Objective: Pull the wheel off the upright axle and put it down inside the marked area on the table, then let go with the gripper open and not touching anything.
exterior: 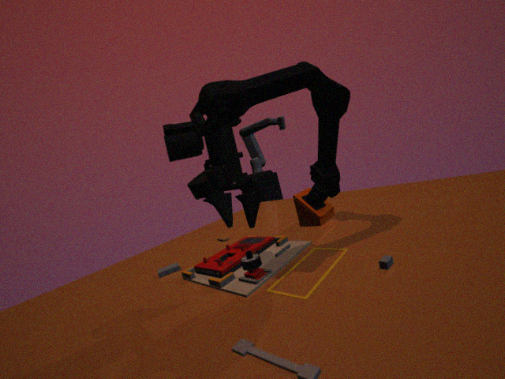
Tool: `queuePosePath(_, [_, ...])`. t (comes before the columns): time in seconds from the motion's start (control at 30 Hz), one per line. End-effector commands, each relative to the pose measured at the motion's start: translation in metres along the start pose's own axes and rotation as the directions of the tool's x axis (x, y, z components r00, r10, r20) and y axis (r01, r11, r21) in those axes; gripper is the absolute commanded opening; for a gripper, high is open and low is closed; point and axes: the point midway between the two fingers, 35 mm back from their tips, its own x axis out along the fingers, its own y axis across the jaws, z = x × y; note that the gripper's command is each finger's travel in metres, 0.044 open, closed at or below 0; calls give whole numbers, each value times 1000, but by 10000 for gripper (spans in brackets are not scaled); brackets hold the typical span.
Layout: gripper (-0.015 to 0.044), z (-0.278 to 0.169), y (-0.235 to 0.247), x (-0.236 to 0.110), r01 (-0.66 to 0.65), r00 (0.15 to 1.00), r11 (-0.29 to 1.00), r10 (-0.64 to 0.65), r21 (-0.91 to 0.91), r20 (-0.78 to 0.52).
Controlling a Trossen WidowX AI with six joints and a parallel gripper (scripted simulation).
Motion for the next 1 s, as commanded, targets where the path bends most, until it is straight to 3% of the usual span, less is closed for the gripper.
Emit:
queuePosePath(0.0, [300,4,5,2,-32,999,999,32,1,-12])
queuePosePath(0.17, [300,3,5,12,-31,999,1000,31,1,-12])
queuePosePath(0.53, [300,2,6,73,-34,999,999,34,0,-11])
queuePosePath(0.67, [300,1,6,77,-35,999,999,35,0,-11])
queuePosePath(0.8, [195,2,7,73,-30,999,1000,30,-6,-16])
queuePosePath(0.97, [162,2,7,73,-30,999,1000,30,-6,-16])
